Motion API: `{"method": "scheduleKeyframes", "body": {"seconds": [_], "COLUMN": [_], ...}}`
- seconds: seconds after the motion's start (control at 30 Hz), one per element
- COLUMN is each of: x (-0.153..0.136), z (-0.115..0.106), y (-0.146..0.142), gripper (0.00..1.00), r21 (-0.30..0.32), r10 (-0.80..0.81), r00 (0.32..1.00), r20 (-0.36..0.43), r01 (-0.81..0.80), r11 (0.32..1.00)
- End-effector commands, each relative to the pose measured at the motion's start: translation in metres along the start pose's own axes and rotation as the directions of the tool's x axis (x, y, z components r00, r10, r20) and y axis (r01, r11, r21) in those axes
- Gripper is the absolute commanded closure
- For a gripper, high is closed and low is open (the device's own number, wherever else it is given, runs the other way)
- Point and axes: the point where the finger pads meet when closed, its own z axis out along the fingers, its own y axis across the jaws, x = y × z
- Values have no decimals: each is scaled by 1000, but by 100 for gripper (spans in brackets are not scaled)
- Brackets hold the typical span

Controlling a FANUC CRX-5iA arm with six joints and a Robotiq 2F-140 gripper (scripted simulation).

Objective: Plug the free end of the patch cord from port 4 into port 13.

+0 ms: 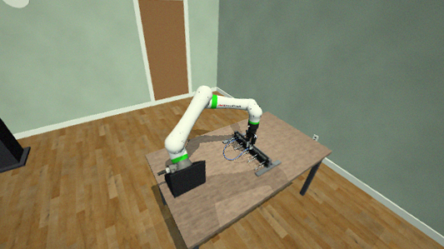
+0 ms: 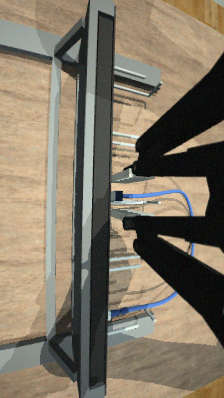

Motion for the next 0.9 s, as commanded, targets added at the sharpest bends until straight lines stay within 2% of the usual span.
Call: {"method": "scheduleKeyframes", "body": {"seconds": [0.0,0.6,0.87], "x": [0,0,0], "z": [0,-1,-10], "y": [0,0,0], "gripper": [78,78,78], "r21": [0,0,0], "r10": [0,0,0], "r00": [1000,1000,1000], "r20": [0,0,0], "r01": [0,0,0], "r11": [1000,1000,1000]}}
